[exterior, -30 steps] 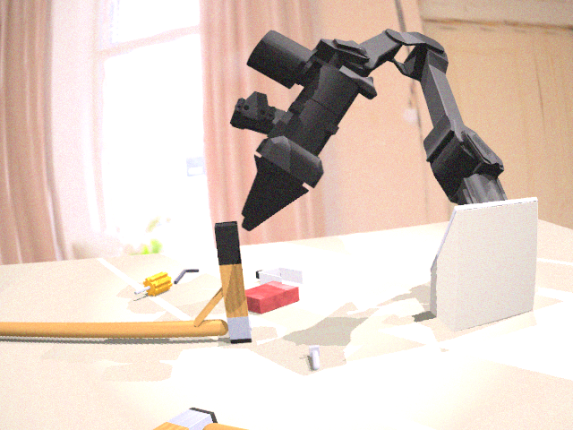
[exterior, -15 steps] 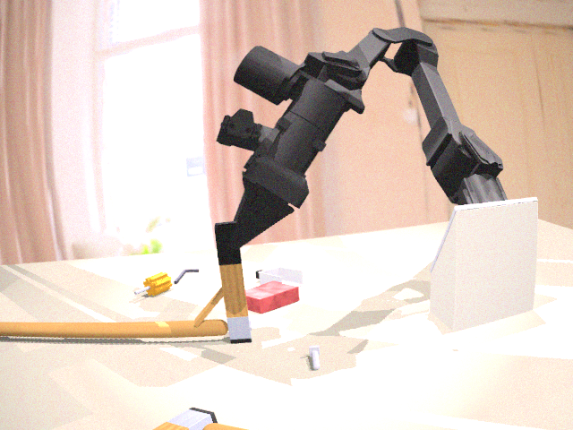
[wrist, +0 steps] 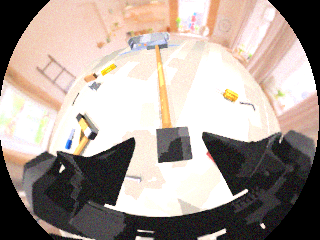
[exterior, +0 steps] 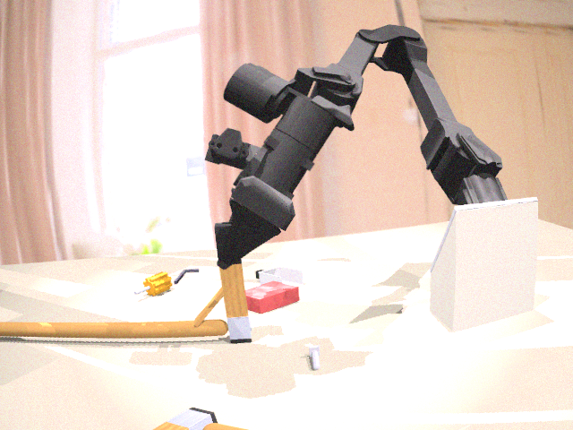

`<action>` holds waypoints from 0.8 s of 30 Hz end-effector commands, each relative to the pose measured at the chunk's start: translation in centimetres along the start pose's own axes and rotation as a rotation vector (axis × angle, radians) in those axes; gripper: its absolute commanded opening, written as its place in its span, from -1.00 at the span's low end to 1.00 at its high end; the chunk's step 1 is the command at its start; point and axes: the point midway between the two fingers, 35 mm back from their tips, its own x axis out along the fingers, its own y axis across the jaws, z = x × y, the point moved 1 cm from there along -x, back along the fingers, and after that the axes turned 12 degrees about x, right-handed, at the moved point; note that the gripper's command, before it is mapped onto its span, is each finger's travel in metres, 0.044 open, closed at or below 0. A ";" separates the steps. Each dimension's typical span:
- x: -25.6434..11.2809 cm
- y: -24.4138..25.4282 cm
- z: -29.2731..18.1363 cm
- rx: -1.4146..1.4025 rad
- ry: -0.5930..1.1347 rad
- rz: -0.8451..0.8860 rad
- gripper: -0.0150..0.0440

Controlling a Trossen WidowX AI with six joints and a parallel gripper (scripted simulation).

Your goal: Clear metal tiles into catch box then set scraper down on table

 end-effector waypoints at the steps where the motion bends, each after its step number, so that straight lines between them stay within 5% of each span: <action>1: 0.7 0.0 -0.1 -0.008 0.000 0.003 1.00; 11: 2.2 -0.2 -0.3 -0.010 -0.006 -0.002 1.00; 24: 1.8 -0.3 -0.1 -0.002 -0.005 -0.005 -0.16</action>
